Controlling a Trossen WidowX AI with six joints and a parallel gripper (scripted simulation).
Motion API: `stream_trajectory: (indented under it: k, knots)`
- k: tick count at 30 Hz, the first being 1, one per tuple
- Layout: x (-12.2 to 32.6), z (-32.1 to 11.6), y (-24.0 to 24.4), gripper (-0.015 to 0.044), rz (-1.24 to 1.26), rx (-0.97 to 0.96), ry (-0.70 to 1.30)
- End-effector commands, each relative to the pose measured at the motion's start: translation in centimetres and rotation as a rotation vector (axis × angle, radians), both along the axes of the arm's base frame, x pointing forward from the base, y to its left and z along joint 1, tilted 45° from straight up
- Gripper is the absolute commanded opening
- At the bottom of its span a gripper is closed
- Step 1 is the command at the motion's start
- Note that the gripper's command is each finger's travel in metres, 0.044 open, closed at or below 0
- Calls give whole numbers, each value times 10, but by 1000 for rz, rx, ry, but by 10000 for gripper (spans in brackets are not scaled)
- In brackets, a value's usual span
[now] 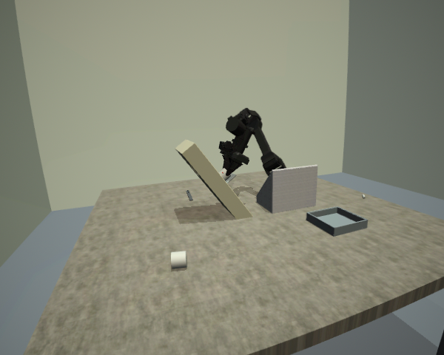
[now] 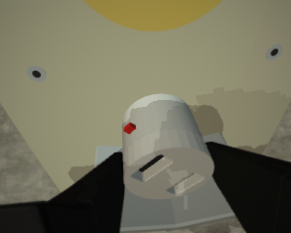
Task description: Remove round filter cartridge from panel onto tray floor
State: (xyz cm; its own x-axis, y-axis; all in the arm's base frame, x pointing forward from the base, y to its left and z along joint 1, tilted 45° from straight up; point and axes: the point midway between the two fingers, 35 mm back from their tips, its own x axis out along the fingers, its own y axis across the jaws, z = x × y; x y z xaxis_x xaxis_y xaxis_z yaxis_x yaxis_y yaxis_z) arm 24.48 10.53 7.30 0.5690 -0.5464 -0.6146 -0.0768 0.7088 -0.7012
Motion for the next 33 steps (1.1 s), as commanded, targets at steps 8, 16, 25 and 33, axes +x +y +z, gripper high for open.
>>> stream_trajectory:
  k: [8, 16, 25, 33]
  knots:
    - [1, 1, 2, 54, -2, 3, 0]
    - [12, 15, 16, 0, 0, 1, 0]
    - [-8, 39, 44, 0, 2, 8, 9]
    - [-31, 66, 66, 0, 1, 3, 6]
